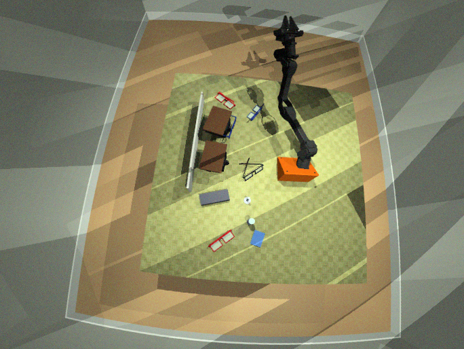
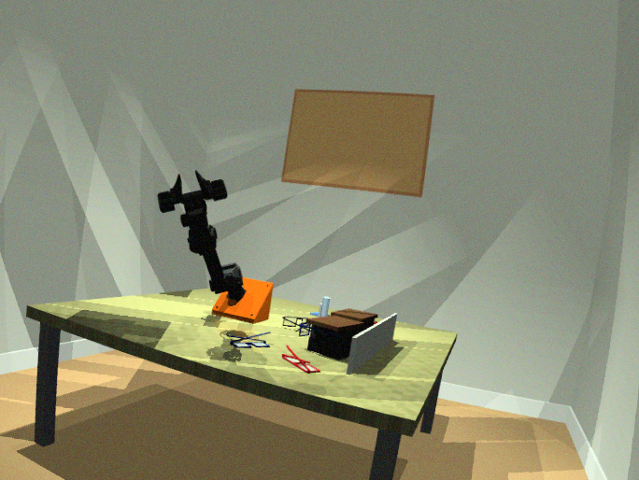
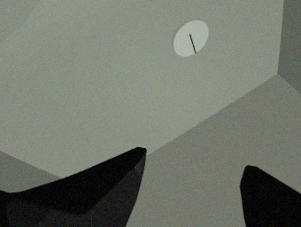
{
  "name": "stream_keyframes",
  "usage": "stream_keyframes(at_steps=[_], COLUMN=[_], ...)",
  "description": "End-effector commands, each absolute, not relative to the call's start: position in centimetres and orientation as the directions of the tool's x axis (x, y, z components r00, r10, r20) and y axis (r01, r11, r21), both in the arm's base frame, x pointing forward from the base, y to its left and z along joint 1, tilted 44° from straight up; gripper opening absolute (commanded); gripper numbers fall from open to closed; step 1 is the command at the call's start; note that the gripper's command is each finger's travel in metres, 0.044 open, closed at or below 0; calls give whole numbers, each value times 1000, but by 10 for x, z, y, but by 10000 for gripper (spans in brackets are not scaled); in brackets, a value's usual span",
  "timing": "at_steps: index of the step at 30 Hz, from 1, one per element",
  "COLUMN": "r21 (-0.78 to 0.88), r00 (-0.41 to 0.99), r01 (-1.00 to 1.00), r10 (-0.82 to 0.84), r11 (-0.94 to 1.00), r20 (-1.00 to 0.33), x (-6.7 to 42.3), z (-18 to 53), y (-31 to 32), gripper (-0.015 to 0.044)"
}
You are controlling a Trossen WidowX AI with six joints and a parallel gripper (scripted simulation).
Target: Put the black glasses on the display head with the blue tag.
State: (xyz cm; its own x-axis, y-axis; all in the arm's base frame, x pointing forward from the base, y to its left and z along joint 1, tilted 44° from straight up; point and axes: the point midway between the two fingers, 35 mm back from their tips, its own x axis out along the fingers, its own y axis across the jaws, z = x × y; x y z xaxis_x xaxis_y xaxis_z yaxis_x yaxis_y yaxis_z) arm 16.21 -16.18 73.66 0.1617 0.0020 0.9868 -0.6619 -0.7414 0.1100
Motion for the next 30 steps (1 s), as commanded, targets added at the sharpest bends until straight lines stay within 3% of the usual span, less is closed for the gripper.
stream_keyframes(at_steps=[1, 11, 16, 23, 30], r21=[153, 226, 210, 237, 221], r00=[111, 12, -53, -21, 82], r01=[-722, -872, -855, -933, -974], r10=[105, 443, 484, 698, 855], r11=[-675, -434, -474, -271, -39], r20=[988, 896, 874, 716, 511], x=[125, 29, 8, -15, -7], z=[746, 744, 734, 698, 643], y=[-125, 13, 39, 140, 232], gripper=[200, 200, 200, 200, 200])
